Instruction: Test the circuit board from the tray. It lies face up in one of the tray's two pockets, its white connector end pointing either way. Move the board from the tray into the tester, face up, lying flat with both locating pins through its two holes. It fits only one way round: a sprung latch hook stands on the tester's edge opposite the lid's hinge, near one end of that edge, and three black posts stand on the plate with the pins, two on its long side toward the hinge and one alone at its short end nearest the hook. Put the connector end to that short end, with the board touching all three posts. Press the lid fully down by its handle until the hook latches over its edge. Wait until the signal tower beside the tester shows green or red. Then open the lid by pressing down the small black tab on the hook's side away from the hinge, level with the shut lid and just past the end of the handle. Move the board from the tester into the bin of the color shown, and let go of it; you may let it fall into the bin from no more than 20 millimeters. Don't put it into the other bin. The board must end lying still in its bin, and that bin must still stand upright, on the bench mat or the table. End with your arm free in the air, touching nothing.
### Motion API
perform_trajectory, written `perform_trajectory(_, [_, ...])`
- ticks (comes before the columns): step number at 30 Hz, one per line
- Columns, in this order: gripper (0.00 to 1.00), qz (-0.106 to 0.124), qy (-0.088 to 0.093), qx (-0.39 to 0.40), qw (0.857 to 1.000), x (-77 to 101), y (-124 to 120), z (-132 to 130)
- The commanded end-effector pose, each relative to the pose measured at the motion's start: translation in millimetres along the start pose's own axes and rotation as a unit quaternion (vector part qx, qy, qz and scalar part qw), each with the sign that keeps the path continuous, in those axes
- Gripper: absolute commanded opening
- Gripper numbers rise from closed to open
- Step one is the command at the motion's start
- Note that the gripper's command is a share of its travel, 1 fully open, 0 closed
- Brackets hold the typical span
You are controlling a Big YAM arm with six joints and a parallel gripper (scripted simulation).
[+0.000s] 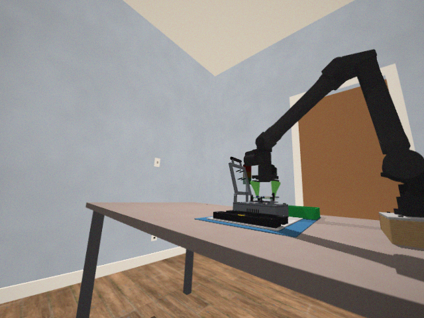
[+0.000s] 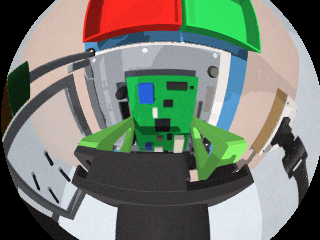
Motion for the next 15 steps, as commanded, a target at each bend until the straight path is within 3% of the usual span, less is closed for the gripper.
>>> perform_trajectory(1, [0.72, -0.007, 0.02, -0.004, 1.0, 12.5, 12.6, 17.9])
perform_trajectory(15, [0.72, -0.006, 0.019, -0.004, 1.0, 14.7, 13.0, 19.2])
Point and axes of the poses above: the point where the finger pads meet when closed, its own x axis back along the fingers, its own z axis across the jaws, y = z × x, the point moved 1 cm from there along x, back along the fingers, and after that the axes turned 11 degrees about x, right-handed, at the moved point
